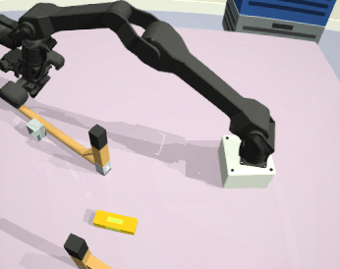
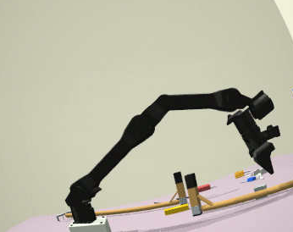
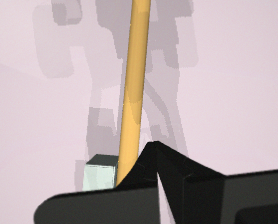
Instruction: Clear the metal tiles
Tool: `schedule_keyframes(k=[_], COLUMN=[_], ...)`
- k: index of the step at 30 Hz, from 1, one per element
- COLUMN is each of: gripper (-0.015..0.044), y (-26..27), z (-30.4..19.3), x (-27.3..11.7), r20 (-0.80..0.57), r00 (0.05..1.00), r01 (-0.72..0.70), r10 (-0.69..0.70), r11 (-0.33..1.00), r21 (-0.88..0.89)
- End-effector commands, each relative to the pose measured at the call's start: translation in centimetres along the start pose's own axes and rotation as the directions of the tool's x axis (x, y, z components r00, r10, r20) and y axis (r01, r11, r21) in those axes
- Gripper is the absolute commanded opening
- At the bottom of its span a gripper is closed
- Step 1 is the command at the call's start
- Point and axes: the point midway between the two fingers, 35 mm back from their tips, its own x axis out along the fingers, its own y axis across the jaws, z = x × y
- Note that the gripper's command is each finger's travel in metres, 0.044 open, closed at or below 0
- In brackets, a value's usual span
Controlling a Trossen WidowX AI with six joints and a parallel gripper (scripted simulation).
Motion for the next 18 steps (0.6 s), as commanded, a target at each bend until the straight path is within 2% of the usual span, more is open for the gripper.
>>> schedule_keyframes(k=[1, 7, 18], gripper=[0.0000, 0.0000, 0.0000], y=[-1.4, -3.8, -3.9], z=[-0.8, -2.0, -2.4], x=[1.1, 2.8, 4.1], r20=[-0.039, -0.097, -0.099], r00=[0.999, 0.995, 0.995], r01=[-0.003, -0.019, -0.016], r10=[0.002, 0.012, 0.009], r11=[1.000, 0.997, 0.997], r21=[-0.022, -0.074, -0.077])
